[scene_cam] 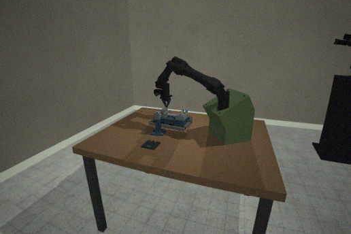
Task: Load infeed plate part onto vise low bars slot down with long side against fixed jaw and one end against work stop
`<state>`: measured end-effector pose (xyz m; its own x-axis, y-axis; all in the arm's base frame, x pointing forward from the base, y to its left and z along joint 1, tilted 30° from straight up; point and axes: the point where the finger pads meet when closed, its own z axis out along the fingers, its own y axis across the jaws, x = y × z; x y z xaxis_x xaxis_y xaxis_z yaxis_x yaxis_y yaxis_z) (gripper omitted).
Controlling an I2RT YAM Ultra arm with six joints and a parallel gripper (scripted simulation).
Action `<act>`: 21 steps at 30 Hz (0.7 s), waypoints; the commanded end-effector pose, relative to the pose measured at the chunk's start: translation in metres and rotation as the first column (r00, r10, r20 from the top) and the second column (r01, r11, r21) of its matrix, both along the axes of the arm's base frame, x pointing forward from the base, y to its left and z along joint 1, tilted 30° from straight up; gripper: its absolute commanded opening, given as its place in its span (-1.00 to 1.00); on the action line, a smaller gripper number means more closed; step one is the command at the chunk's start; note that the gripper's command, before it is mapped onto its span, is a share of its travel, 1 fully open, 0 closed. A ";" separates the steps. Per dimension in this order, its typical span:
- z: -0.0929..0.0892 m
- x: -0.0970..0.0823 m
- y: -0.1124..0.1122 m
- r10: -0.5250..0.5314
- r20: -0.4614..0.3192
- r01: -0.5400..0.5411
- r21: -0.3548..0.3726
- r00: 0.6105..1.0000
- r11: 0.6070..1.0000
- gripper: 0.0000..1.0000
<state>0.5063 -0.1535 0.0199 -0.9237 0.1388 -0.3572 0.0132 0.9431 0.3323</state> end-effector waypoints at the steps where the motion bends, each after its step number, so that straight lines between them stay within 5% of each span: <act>1: 0.018 0.007 -0.014 -0.022 0.040 0.023 -0.019 0.999 1.000 -1.00; 21: 0.015 0.013 -0.014 -0.020 0.054 0.022 -0.027 0.998 0.999 -1.00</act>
